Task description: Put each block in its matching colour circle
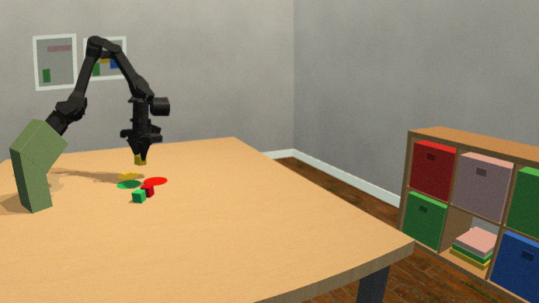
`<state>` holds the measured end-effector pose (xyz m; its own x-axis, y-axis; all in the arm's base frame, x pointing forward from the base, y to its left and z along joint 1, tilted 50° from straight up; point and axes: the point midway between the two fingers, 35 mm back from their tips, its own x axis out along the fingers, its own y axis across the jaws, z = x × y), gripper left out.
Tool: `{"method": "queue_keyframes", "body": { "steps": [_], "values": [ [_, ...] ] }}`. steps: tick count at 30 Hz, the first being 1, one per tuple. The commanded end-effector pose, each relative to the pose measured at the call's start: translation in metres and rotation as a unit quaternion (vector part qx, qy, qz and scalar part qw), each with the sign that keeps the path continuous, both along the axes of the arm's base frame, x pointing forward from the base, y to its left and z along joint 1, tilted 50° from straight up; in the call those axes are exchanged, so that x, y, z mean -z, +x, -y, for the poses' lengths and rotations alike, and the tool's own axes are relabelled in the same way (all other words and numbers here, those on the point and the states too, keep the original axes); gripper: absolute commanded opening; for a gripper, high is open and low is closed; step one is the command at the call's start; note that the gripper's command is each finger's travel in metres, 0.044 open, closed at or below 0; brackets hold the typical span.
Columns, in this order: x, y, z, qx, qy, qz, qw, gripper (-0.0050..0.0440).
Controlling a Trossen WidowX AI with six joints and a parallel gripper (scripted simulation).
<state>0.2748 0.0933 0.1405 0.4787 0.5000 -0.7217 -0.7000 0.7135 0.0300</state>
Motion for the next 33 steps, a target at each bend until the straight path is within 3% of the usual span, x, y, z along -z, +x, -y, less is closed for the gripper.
{"method": "queue_keyframes", "body": {
  "steps": [1,33],
  "values": [
    [-0.005,-0.008,-0.013,0.003,-0.001,0.012,1.0,0.0105],
    [-0.007,-0.068,-0.078,0.017,0.043,0.038,0.998,0.0105]
  ]
}}
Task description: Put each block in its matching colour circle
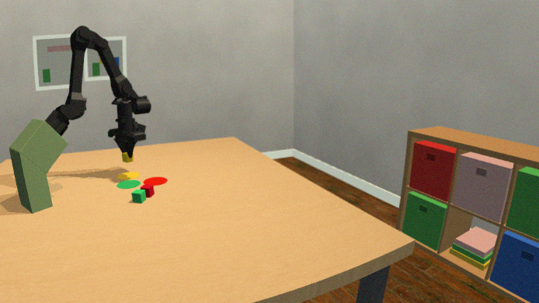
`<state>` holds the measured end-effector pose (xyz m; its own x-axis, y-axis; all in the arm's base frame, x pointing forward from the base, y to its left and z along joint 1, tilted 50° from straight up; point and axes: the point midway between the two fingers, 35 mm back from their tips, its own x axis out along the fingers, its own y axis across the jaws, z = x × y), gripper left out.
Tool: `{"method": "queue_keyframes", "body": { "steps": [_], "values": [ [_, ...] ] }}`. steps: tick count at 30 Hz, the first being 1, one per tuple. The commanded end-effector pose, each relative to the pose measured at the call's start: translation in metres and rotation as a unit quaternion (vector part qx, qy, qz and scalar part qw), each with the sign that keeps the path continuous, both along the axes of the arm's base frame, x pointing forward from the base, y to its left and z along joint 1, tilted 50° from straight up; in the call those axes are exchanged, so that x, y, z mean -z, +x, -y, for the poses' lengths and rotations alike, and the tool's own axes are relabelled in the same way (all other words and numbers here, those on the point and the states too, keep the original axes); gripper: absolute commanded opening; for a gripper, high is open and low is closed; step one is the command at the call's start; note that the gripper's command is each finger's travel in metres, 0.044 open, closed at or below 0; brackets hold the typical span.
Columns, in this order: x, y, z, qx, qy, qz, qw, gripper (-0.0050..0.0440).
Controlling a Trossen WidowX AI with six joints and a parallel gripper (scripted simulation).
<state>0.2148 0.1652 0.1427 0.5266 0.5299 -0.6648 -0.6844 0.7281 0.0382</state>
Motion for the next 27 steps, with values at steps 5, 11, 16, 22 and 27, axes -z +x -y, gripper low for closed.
{"method": "queue_keyframes", "body": {
  "steps": [5,11,16,22,27],
  "values": [
    [-0.006,-0.011,-0.008,0.005,0.017,0.014,1.0,0.0105],
    [0.007,-0.004,-0.015,0.005,0.011,0.006,1.0,0.0105],
    [0.017,0.002,-0.022,0.005,0.011,0.006,1.0,0.0105],
    [0.02,0.004,-0.025,0.004,0.011,0.007,1.0,0.0105],
    [0.017,0.005,-0.025,0.004,0.014,0.01,1.0,0.0105]
  ]
}}
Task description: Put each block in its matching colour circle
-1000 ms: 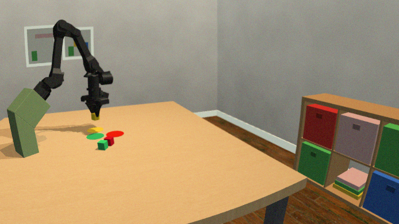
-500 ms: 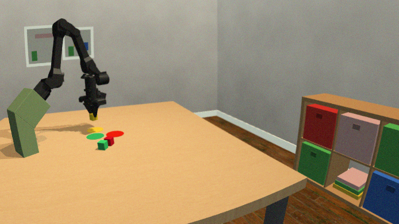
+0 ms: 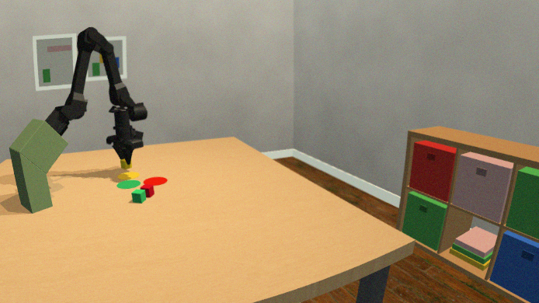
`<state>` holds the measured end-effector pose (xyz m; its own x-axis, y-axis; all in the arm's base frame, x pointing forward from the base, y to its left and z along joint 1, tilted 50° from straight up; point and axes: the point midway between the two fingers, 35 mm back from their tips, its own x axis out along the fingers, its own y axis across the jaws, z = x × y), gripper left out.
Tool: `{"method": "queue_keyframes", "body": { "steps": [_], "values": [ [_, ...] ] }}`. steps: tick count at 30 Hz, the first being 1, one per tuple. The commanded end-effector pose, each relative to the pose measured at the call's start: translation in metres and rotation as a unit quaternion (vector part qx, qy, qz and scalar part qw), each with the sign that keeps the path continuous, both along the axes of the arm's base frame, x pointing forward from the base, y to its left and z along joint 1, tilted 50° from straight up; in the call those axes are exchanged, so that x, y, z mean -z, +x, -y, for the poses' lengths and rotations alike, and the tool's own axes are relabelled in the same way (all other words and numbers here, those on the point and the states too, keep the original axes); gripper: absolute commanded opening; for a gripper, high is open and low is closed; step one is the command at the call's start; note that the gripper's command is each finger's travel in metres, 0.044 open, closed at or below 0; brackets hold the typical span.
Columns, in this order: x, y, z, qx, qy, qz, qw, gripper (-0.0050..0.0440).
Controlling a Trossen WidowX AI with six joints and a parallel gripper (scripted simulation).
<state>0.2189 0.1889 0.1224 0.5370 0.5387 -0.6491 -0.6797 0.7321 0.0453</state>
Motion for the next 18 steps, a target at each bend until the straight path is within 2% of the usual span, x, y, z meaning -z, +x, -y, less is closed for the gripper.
{"method": "queue_keyframes", "body": {
  "steps": [1,18],
  "values": [
    [-0.003,0.001,-0.001,0.001,0.004,0.005,1.0,0.0105],
    [0.007,0.012,-0.011,0.001,0.004,0.004,1.0,0.0105]
  ]
}}
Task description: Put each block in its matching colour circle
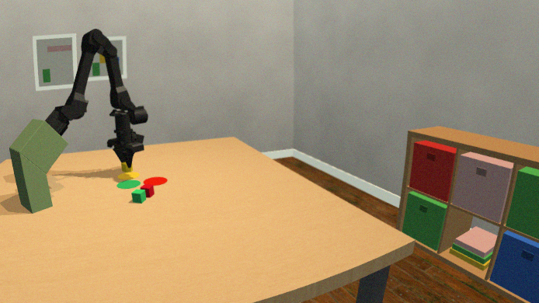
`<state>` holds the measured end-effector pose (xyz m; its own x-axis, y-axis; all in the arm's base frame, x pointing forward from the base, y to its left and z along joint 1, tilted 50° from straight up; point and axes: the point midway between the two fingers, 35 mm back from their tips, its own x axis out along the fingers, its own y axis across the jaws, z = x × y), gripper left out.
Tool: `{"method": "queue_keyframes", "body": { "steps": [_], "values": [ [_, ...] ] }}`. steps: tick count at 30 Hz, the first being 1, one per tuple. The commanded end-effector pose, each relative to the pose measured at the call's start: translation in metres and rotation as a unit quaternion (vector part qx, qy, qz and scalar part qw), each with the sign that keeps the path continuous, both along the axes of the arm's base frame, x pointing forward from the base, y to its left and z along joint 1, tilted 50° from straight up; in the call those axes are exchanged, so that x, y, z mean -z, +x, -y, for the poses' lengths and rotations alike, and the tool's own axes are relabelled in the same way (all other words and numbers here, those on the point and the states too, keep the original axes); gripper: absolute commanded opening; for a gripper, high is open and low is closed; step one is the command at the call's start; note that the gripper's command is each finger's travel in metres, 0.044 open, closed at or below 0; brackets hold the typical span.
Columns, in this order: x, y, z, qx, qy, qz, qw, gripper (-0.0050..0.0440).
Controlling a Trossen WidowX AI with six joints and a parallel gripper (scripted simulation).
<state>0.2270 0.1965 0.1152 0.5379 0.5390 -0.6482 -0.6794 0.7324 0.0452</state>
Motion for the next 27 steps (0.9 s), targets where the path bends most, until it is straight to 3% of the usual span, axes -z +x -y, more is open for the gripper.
{"method": "queue_keyframes", "body": {
  "steps": [1,13,27],
  "values": [
    [-0.001,0.003,-0.004,0.001,0.003,0.004,1.0,0.0105],
    [0.011,0.014,-0.014,0.001,0.004,0.005,1.0,0.0105],
    [0.007,0.01,-0.01,0.0,0.004,0.005,1.0,0.0105]
  ]
}}
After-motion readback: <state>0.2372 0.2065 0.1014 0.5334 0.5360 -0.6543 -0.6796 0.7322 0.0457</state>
